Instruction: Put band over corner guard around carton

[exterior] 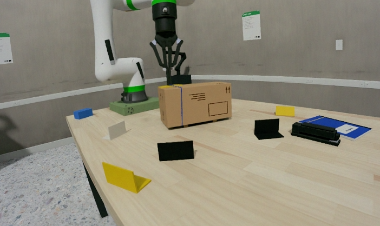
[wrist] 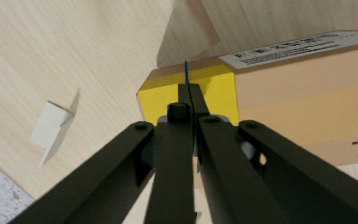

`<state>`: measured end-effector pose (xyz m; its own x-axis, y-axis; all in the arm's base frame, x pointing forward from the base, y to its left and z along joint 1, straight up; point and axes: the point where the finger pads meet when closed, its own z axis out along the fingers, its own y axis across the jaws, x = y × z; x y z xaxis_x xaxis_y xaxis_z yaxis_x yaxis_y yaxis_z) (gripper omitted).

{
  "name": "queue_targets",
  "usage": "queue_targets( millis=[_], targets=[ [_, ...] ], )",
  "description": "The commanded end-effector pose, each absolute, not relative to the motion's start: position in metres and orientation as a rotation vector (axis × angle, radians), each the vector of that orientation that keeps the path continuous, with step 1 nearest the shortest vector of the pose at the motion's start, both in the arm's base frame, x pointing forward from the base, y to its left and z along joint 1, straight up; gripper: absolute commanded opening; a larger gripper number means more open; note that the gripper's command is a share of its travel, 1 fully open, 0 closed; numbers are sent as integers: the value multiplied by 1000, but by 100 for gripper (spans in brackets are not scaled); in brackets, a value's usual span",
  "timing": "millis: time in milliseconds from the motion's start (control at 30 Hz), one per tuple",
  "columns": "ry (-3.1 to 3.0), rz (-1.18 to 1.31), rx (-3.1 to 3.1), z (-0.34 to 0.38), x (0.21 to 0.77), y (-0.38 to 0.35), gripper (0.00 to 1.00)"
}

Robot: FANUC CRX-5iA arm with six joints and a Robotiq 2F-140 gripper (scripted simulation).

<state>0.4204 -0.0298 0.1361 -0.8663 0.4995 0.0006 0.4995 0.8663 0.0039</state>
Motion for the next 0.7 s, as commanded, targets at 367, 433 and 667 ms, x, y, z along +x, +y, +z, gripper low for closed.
queue_targets(
  millis=[367,433,667],
  targets=[
    [3033,6,811,137,421,-30,18],
    [3033,6,811,137,421,-30,18],
    [3033,6,811,137,421,-30,18]
  ],
)
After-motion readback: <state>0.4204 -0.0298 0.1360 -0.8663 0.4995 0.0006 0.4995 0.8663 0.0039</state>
